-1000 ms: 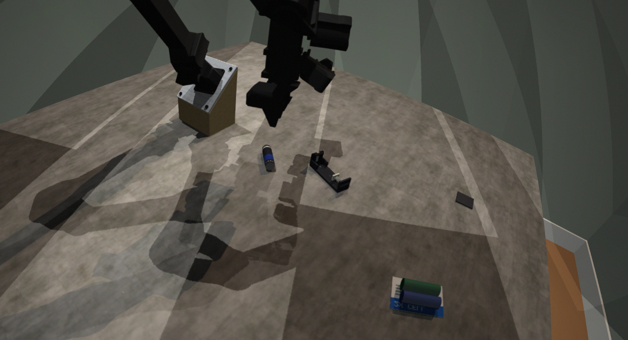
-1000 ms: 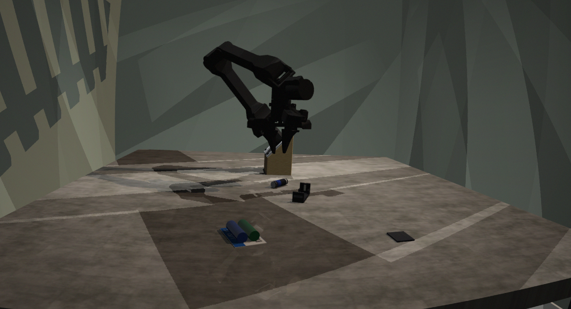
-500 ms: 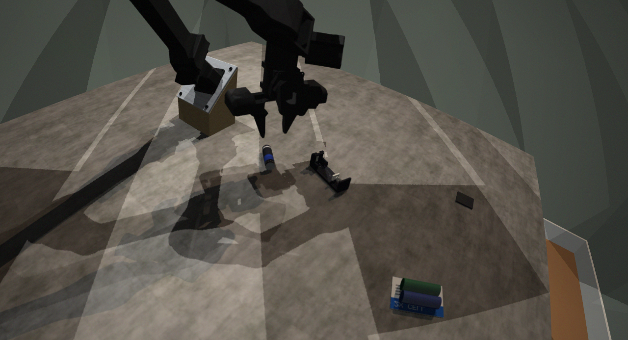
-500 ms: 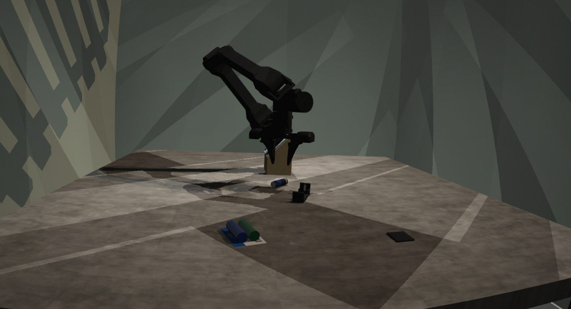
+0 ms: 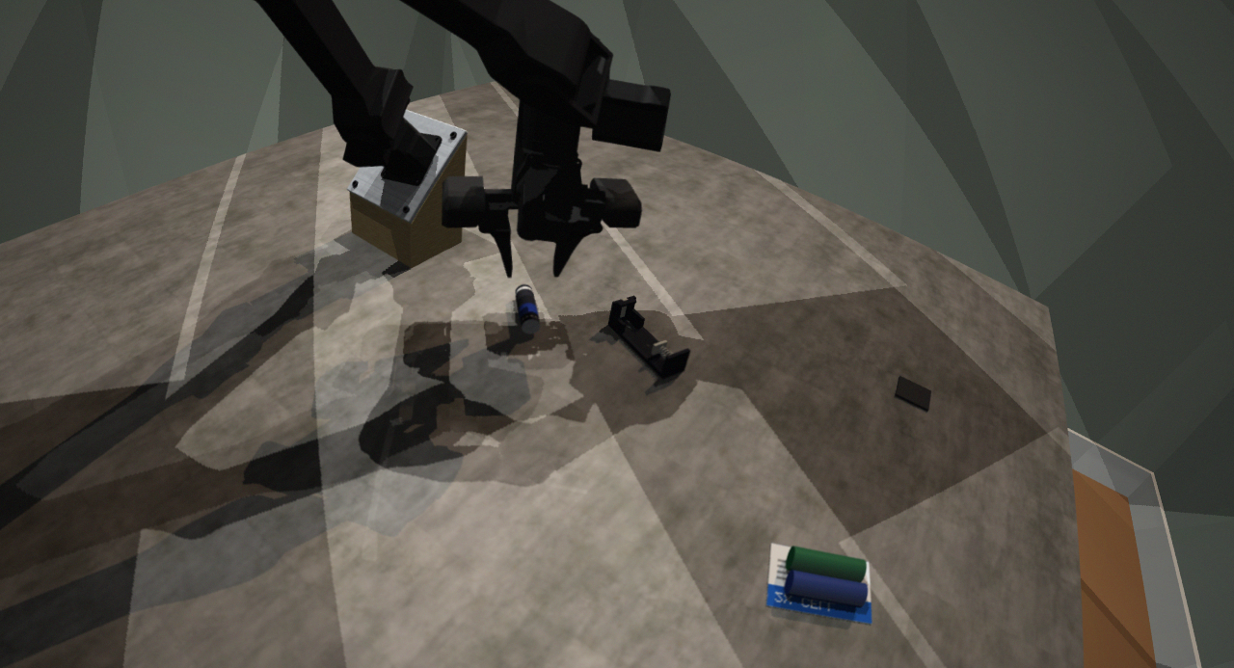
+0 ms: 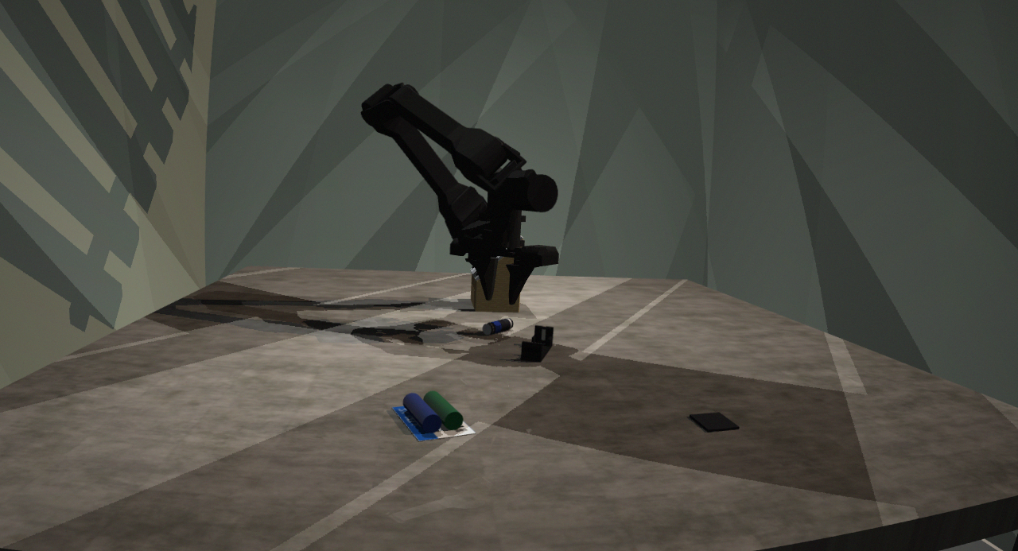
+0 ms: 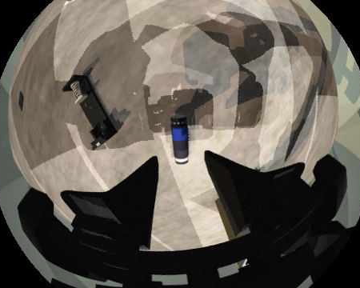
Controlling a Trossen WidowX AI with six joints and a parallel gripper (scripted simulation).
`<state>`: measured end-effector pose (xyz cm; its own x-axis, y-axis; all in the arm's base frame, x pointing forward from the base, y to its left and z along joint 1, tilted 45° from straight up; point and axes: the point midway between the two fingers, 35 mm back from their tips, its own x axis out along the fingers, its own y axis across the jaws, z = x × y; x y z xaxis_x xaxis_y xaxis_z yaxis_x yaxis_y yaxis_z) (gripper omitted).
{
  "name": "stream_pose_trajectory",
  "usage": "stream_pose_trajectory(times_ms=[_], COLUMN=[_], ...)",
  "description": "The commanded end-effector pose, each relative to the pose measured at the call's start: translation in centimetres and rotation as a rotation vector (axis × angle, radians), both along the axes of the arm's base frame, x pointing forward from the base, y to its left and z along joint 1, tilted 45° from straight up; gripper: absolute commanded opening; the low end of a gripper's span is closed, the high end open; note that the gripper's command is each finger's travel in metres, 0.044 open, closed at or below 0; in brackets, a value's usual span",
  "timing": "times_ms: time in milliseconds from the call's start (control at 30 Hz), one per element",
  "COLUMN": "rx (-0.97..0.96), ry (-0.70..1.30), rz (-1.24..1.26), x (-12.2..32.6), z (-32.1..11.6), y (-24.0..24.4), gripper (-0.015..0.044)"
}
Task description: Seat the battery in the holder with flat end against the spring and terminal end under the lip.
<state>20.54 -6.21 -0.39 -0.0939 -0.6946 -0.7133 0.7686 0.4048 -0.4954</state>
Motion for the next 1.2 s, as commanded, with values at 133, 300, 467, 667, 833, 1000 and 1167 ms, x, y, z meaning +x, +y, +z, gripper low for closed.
stream_pose_trajectory(times_ms=[133, 300, 467, 667, 833, 1000, 1167], rx=[-0.005, -0.005, -0.005, -0.006, -0.008, -0.009, -0.009], ry=[0.0, 0.0, 0.0, 0.001, 0.001, 0.001, 0.001], rz=[-0.004, -0.004, -0.004, -0.004, -0.004, -0.005, -0.005], x=[-0.2, -0.3, -0.3, -0.5, -0.6, -0.7, -0.7], z=[-0.9, -1.5, -2.0, -2.7, -3.2, -3.4, -3.4], y=[-0.9, -1.5, -2.0, -2.7, -3.3, -3.5, -3.5], gripper=[0.0221, 0.0221, 0.0221, 0.0221, 0.0221, 0.0194, 0.0102])
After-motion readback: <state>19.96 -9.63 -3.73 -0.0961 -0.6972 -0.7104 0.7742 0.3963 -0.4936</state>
